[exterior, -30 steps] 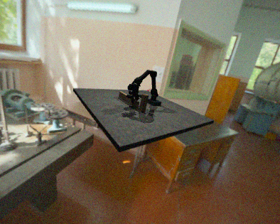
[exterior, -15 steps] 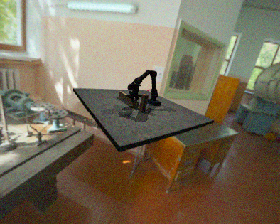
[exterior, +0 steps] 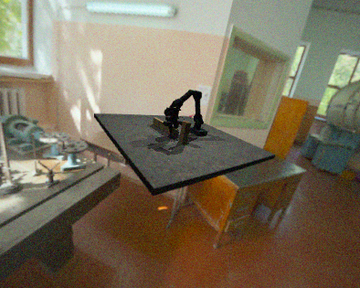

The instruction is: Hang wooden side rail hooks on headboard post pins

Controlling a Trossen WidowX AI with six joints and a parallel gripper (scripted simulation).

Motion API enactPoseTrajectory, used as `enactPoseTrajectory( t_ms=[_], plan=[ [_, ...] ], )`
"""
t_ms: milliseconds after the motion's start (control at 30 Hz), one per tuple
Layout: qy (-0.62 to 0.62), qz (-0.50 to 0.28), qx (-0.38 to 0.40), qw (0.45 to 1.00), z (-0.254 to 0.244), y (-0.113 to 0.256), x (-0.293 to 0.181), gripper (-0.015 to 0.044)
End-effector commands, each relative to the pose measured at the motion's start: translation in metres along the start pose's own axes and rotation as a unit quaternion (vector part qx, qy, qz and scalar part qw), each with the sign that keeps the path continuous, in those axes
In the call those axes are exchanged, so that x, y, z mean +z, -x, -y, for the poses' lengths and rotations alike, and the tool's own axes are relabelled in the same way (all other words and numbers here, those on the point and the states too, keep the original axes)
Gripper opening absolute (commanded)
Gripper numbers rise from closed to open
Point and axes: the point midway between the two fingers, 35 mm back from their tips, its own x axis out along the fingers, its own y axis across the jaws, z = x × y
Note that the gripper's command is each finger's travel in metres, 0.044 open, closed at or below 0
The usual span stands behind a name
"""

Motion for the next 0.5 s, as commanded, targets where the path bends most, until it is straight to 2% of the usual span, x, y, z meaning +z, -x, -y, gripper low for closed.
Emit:
enactPoseTrajectory(
  t_ms=[0,467],
  plan=[
    [0.004,0.0,0.011,1.0,-0.0044,0.0069,-0.0003,0.0],
    [0.004,0.0,0.011,1.0,-0.0044,0.0092,-0.0003,0.0]
  ],
)
